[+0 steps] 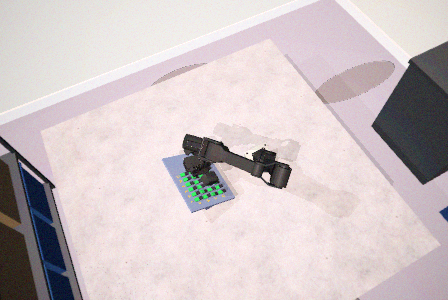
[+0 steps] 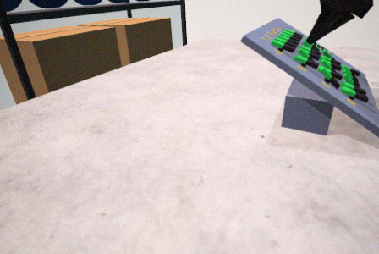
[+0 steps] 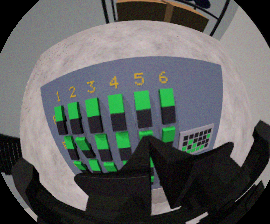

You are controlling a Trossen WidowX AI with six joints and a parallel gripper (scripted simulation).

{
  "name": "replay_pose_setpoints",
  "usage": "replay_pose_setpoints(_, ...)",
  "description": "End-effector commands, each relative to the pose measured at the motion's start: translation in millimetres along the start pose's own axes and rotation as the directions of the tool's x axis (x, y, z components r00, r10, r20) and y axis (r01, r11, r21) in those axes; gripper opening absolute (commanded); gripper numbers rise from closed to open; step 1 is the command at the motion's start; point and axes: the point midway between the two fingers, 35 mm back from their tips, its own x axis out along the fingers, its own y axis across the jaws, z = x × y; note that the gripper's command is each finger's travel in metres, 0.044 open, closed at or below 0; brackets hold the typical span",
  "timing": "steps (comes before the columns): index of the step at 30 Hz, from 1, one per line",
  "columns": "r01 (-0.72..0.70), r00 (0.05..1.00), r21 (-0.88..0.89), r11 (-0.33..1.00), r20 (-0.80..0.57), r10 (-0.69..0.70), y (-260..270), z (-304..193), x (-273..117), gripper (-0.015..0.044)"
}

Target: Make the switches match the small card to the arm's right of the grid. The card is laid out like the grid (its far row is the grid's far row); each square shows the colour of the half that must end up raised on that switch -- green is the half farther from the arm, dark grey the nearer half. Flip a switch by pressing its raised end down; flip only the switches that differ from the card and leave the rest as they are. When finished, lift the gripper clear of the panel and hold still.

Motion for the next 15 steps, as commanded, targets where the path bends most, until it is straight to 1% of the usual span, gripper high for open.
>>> replay_pose_setpoints(1,-0.004,1.000,0.004,1.000,0.001,0.004,0.5,0.1,1.1,0.0000)
replay_pose_setpoints(15,-0.004,1.000,0.004,1.000,0.001,0.004,0.6,0.2,3.0,0.0000)
